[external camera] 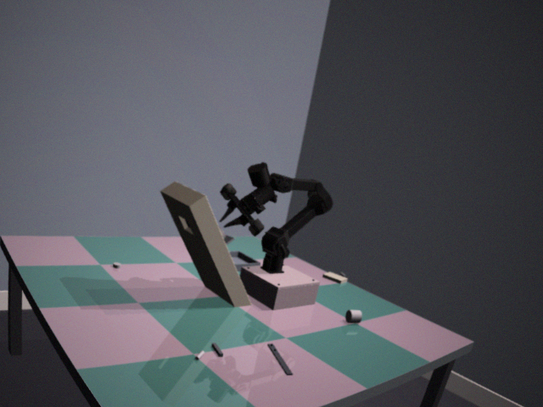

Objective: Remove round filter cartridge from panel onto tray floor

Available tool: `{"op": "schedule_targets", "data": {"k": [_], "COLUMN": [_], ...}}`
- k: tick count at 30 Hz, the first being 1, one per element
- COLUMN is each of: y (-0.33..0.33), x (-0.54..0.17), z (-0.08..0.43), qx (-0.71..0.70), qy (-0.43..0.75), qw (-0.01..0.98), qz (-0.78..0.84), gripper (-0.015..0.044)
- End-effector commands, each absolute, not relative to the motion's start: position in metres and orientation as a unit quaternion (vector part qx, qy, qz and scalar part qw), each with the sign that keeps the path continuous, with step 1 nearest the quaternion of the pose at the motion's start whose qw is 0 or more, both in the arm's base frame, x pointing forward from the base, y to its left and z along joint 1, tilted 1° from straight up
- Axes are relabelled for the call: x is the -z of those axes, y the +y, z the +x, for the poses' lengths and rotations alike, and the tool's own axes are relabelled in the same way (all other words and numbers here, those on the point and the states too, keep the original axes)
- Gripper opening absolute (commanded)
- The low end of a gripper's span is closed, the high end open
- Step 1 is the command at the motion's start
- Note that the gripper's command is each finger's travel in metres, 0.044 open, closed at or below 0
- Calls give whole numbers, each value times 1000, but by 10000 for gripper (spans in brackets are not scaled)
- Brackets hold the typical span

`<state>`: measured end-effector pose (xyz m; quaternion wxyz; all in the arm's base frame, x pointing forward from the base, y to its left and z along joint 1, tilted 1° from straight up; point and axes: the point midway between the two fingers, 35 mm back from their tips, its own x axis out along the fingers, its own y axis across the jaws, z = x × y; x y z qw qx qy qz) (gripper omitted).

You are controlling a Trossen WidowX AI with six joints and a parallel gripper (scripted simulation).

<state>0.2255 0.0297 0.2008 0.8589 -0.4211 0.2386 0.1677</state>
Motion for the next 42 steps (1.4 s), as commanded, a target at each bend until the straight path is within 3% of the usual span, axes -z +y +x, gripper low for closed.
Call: {"op": "schedule_targets", "data": {"k": [1,9,20,23,31,42], "y": [31,34,34,34,29,29], "x": [-221,-265,-336,-315,-216,-213], "z": [235,259,251,249,221,221], "qx": [-166,-165,-164,-158,-49,-45], "qy": [238,237,233,276,480,484], "qw": [860,861,861,878,875,873], "qz": [-420,-420,-421,-358,-41,-35], "gripper": [91,91,379,305,305,305]}}
